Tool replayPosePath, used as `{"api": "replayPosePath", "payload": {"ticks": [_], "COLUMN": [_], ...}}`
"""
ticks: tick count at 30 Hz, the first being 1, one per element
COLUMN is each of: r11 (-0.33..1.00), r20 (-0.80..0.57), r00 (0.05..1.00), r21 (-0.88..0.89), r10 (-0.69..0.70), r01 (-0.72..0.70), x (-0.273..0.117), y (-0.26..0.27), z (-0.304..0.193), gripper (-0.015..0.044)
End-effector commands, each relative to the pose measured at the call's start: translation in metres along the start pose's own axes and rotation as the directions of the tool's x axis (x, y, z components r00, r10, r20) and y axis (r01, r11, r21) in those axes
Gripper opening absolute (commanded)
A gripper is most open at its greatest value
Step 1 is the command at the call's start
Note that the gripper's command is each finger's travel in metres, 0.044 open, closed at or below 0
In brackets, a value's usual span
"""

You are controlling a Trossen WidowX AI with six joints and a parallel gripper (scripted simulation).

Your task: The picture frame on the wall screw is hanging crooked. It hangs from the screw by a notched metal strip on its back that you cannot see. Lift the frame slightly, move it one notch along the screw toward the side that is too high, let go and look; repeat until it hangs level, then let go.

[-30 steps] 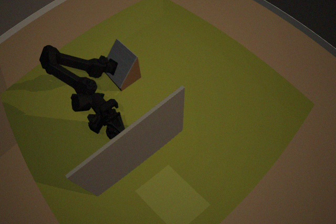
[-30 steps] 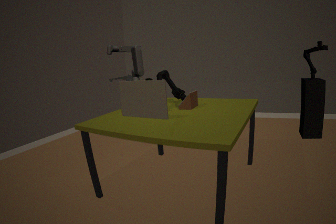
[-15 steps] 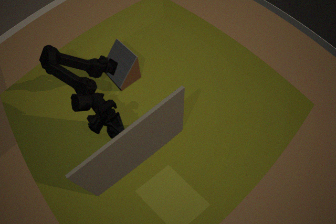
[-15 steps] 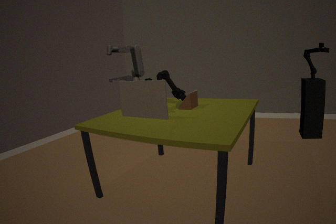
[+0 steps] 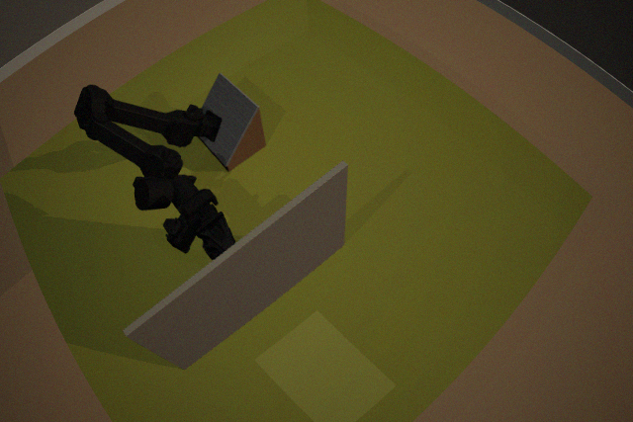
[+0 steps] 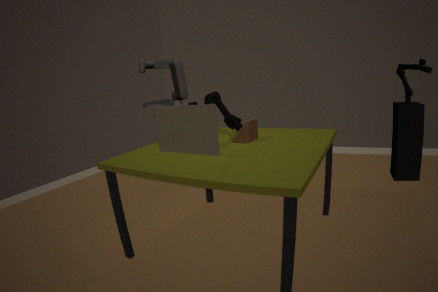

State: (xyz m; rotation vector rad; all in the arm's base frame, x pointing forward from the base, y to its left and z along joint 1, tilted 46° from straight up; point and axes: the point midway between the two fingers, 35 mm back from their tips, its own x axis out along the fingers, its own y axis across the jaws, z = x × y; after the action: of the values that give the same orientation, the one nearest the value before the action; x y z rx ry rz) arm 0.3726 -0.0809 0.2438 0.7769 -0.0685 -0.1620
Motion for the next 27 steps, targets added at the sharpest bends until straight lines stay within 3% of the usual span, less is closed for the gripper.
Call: {"api": "replayPosePath", "payload": {"ticks": [1, 6, 11, 22, 27], "r11": [1.000, 1.000, 1.000, 0.960, 0.956], "r20": [0.000, 0.000, 0.000, -0.002, -0.002], "r00": [1.000, 1.000, 1.000, 1.000, 1.000], "r21": [-0.006, -0.006, -0.022, -0.279, -0.295], "r10": [0.000, 0.000, 0.000, 0.004, 0.004], "r01": [0.000, 0.000, 0.000, -0.004, -0.004], "x": [0.000, 0.000, -0.006, -0.095, -0.100], "y": [0.000, 0.000, 0.000, -0.005, -0.006], "z": [0.000, 0.000, 0.001, 0.002, 0.000], "gripper": [0.0131, 0.0260, 0.0260, 0.0260, 0.0260]}}
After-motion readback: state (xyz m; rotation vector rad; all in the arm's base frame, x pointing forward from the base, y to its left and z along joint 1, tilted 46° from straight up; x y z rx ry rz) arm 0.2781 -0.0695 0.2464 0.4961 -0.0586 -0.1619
